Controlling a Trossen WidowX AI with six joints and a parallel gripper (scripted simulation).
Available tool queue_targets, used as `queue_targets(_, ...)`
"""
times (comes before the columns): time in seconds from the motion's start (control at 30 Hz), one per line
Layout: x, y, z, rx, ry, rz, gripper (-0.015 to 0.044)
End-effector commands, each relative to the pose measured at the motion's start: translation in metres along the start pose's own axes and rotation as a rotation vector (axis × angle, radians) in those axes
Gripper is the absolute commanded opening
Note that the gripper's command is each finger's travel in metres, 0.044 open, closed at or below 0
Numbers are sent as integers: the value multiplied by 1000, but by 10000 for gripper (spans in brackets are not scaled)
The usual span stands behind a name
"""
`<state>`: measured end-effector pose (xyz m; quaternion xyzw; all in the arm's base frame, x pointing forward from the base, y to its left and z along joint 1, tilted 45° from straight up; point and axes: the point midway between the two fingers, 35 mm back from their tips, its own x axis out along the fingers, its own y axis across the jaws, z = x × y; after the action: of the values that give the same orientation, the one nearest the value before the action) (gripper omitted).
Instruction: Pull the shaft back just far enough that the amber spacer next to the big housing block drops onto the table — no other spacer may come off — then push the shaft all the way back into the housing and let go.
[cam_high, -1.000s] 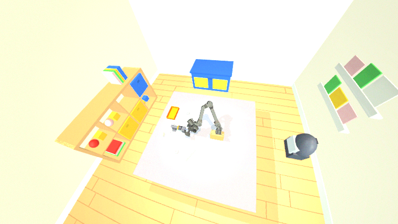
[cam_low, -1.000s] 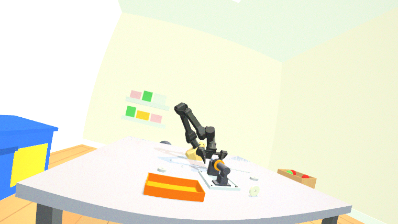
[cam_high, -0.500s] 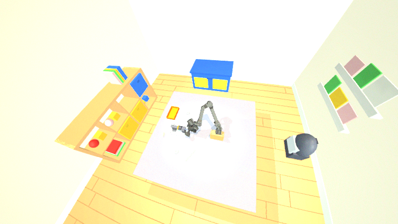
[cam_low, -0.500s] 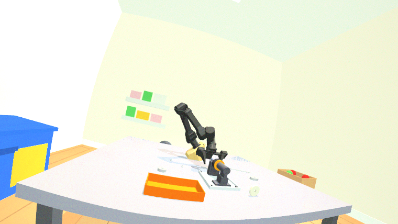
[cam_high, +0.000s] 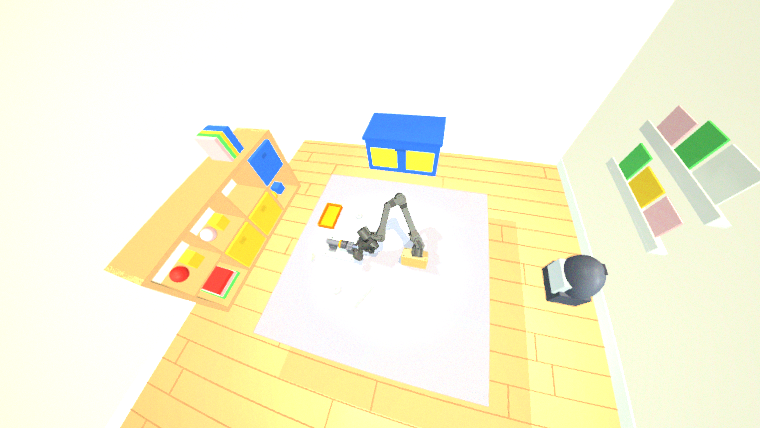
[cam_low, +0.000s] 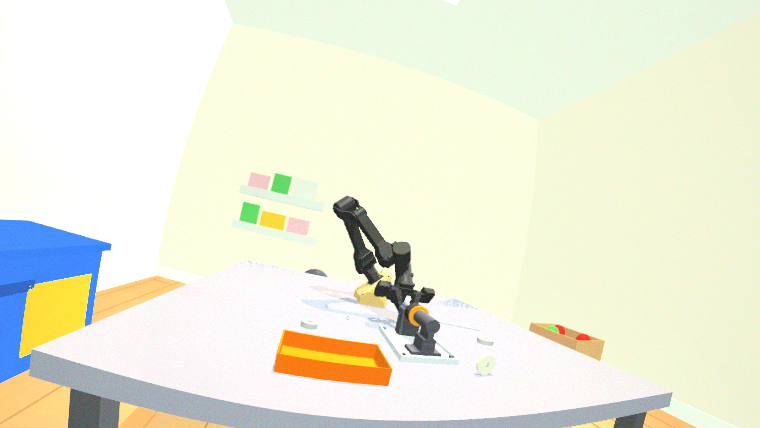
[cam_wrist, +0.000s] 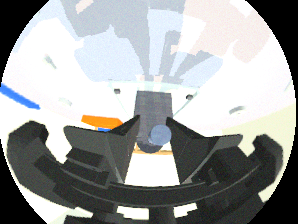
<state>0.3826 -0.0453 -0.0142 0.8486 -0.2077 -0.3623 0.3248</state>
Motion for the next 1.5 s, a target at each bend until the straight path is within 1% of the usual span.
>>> queue_targets(0.0,0,0,0,0,-1,0,72)
queue_targets(0.03,0,0,0,0,-1,0,46)
queue_targets(0.27,0,0,0,-1,-1,0,0)
queue_targets(1.47,-11,0,12,-3,0,-4,0)
